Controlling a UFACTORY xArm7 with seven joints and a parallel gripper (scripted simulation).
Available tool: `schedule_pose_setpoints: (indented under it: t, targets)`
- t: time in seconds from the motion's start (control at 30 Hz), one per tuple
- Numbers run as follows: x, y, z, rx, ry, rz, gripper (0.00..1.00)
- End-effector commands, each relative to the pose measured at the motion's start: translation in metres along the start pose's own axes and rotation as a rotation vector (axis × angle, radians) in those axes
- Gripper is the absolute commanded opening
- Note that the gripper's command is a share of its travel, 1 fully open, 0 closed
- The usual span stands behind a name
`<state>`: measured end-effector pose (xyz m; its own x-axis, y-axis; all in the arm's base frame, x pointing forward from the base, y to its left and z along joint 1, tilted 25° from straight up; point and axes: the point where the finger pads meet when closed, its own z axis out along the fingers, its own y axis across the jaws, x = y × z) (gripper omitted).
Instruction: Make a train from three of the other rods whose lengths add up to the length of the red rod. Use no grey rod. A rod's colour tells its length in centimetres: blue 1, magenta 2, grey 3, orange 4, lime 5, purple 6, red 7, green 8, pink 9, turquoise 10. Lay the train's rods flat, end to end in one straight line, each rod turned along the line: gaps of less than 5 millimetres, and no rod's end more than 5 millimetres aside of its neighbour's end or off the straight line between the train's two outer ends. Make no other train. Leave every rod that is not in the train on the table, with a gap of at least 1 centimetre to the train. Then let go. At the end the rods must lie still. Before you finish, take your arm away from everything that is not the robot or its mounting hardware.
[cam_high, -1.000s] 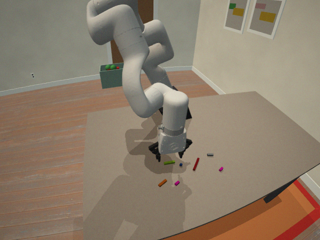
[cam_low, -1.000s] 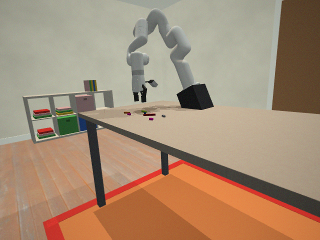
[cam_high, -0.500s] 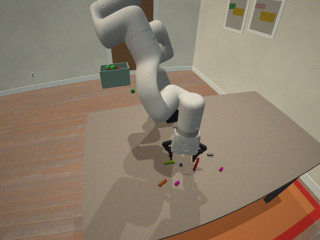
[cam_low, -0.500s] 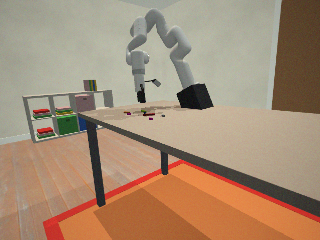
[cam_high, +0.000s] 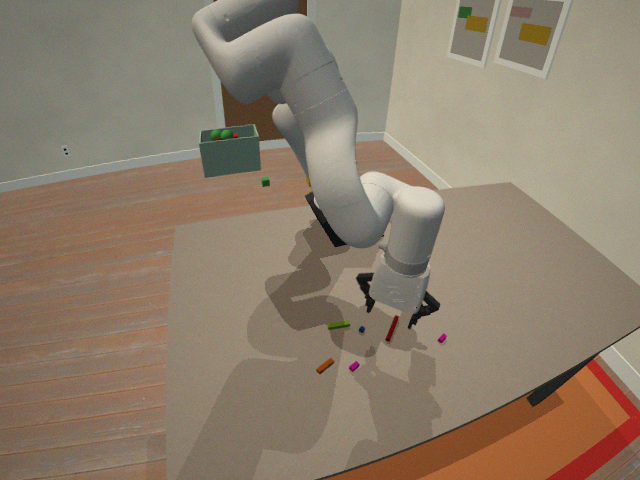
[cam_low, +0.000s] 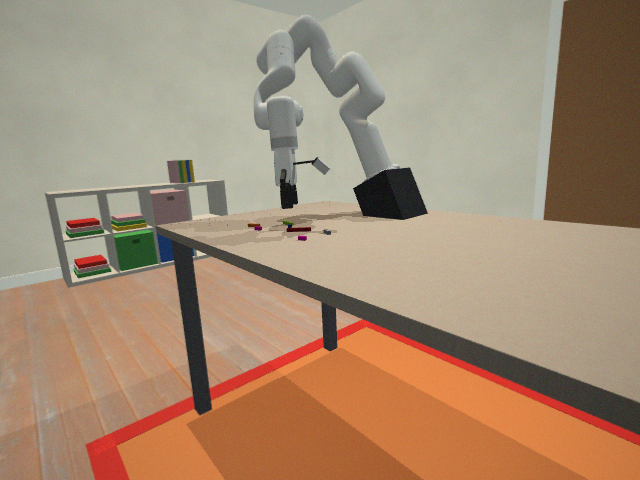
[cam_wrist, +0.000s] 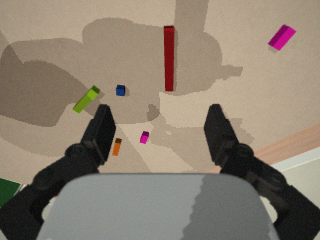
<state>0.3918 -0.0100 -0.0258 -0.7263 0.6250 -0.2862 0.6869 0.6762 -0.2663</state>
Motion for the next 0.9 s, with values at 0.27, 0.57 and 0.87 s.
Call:
schedule_pose_setpoints:
  t: [0.27, 0.57, 0.87]
  targets:
    - [0.033, 0.044, 0.001, 0.0, -0.03, 0.348, 1.0]
    - [0.056, 0.066, 0.002, -0.002, -0.032, 0.541, 1.0]
    - [0.085, 0.088, 0.004, -0.003, -0.034, 0.758, 1.0]
